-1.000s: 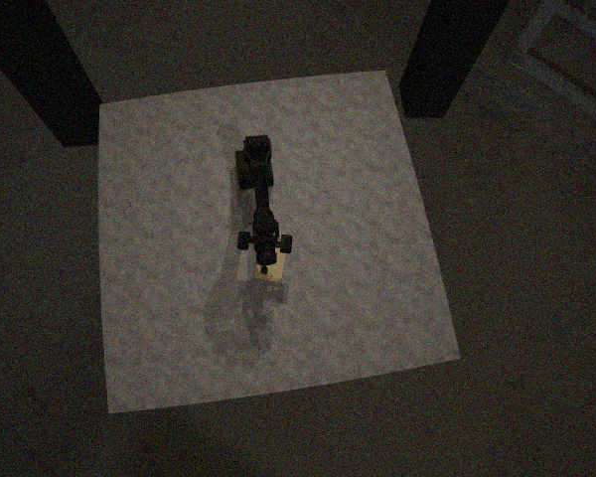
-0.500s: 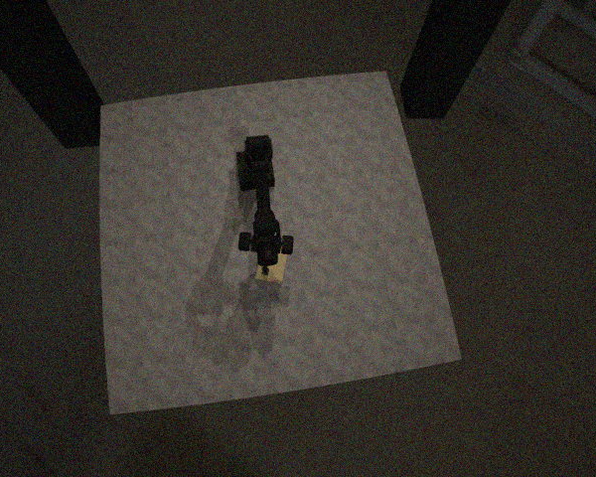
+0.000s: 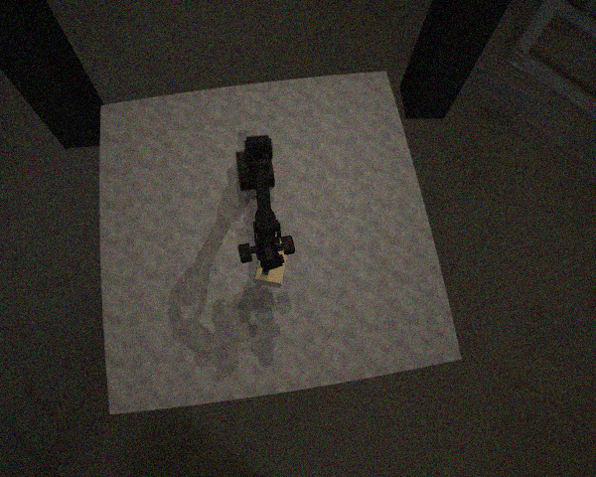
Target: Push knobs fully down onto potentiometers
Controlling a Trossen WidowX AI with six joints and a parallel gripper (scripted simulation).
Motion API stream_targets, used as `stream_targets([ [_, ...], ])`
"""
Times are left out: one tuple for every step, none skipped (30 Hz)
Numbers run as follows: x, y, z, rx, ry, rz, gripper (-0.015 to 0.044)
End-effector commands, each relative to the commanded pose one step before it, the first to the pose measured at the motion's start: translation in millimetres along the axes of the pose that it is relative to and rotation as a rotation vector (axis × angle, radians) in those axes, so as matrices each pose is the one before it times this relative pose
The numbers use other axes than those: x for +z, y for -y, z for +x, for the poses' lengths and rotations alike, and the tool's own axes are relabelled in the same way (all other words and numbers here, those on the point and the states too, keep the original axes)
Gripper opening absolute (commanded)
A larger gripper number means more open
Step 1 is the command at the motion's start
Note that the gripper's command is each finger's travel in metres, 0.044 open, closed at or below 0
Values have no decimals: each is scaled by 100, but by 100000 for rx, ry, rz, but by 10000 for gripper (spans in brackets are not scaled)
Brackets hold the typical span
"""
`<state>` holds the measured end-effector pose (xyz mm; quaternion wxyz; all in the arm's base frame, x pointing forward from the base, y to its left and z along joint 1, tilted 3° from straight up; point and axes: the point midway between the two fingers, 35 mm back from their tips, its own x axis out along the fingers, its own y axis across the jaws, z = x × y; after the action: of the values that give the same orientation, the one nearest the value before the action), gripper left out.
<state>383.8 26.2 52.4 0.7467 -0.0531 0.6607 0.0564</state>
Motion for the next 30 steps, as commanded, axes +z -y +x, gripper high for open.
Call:
stream_targets([
  [260,135,9,-141,-796,-13645,0],
  [45,23,-27,62,-131,-3459,0],
  [44,25,-27,66,-129,-3459,0],
  [43,26,-27,71,-127,-3459,0],
  [42,27,-27,75,-124,-3459,0],
  [40,29,-27,80,-121,-3459,0],
  [39,30,-27,84,-118,-3459,0],
  [38,31,-27,88,-115,-3459,0],
  [36,32,-27,92,-112,-3459,0],
  [35,34,-27,96,-109,-3459,0],
  [34,35,-27,100,-106,-3459,0],
  [32,36,-27,104,-102,-3459,0],
  [31,37,-27,107,-98,-3459,0],
  [29,38,-27,111,-94,-3459,0],
  [28,38,-27,114,-90,-3458,0],
  [26,39,-27,117,-86,-3459,0],
  [24,40,-27,120,-82,-3459,0],
  [23,41,-27,123,-78,-3458,0],
  [21,41,-27,126,-74,-3458,0],
  [20,42,-27,128,-69,-3458,0],
  [18,42,-27,131,-64,-3458,0],
  [16,43,-27,133,-60,-3458,0],
  [15,43,-27,135,-55,-3458,0],
  [13,43,-27,137,-50,-3458,0],
  [11,43,-27,139,-45,-3458,0],
  [10,44,-27,140,-40,-3458,0],
  [8,44,-27,142,-35,-3458,0],
  [6,44,-27,143,-30,-3458,0],
  [5,44,-27,144,-25,-3458,0],
  [3,43,-27,145,-20,-3458,0],
])
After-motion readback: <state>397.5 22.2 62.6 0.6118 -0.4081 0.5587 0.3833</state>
